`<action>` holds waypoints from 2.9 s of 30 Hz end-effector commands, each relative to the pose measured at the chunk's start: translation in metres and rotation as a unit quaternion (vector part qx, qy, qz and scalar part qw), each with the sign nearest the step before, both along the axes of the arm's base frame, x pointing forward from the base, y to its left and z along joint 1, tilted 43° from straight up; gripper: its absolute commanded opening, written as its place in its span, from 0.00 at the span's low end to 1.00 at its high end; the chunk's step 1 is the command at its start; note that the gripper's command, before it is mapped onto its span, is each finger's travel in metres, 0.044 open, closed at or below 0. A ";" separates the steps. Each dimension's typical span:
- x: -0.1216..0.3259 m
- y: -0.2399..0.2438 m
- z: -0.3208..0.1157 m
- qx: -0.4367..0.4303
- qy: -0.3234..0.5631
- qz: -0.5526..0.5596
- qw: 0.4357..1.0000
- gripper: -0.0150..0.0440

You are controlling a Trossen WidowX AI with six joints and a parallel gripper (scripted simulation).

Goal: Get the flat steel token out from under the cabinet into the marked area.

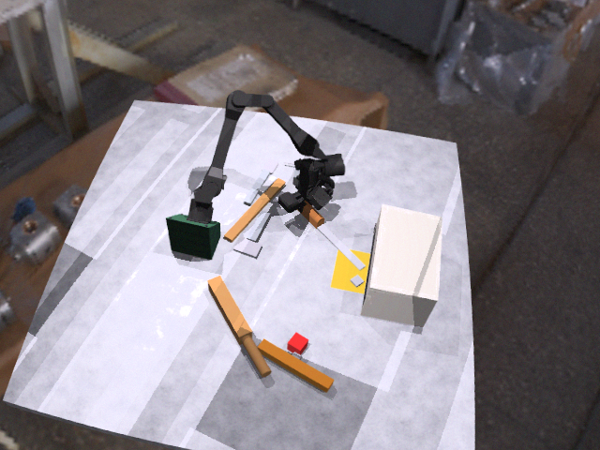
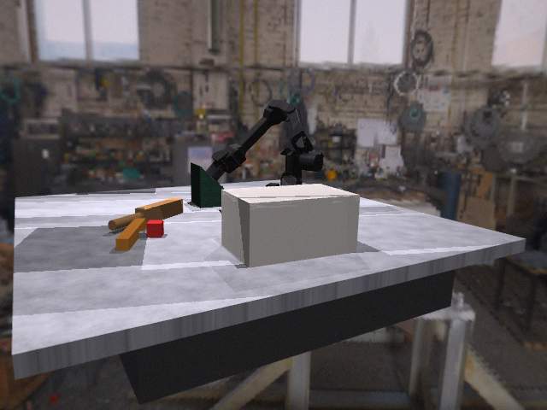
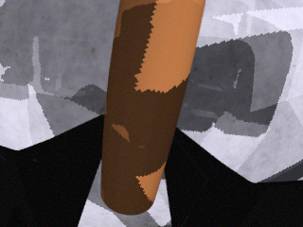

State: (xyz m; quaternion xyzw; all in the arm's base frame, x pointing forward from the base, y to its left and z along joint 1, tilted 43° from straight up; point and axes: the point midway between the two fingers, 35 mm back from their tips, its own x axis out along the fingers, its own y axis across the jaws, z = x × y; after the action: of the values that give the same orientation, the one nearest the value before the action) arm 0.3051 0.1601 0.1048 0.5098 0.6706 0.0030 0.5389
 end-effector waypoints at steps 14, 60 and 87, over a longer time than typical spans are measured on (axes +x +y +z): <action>-0.012 0.008 0.009 0.000 0.001 0.000 1.000 0.25; -0.040 0.035 0.033 0.002 0.005 -0.003 1.000 0.25; -0.014 0.015 0.018 0.000 0.005 -0.003 1.000 0.25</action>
State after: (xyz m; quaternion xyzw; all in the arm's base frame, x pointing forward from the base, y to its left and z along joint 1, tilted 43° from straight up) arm 0.2849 0.1786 0.1217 0.5110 0.6741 -0.0034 0.5333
